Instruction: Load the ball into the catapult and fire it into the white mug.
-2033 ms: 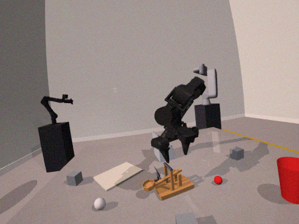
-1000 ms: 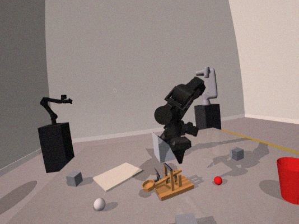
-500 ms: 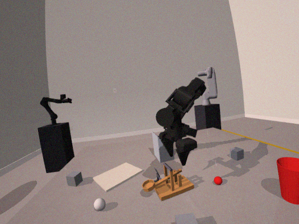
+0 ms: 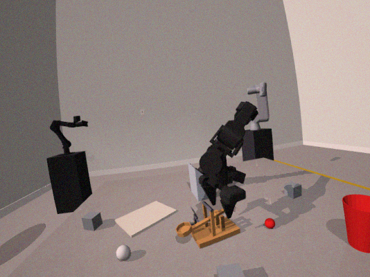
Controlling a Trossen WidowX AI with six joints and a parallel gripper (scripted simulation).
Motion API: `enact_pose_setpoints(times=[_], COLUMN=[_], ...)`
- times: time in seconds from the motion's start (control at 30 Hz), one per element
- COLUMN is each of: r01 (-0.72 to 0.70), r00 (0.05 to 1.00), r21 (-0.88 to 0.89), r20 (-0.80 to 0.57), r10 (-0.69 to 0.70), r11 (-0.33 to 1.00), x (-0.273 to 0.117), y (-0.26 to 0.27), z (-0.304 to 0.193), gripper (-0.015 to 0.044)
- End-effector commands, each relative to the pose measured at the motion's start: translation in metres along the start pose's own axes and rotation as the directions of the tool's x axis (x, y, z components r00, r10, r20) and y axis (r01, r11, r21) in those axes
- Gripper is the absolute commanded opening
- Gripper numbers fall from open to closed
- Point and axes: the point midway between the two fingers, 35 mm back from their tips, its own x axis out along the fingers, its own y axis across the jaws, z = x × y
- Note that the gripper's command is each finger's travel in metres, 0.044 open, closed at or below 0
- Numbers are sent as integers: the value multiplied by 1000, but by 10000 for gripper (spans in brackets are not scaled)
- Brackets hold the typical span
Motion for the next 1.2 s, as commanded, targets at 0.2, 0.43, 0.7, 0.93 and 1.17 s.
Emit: enact_pose_setpoints(times=[0.2,0.43,0.7,0.93,1.17], r01=[1,1,1,0,0], r00=[1000,1000,1000,1000,1000], r21=[10,9,9,-1,-1], r20=[6,7,9,3,3], r10=[-1,-1,-1,0,0], r11=[1000,1000,1000,1000,1000], x=[17,28,41,41,41], y=[0,1,1,1,1], z=[-1,0,0,2,2], gripper=[440,440,440,361,177])
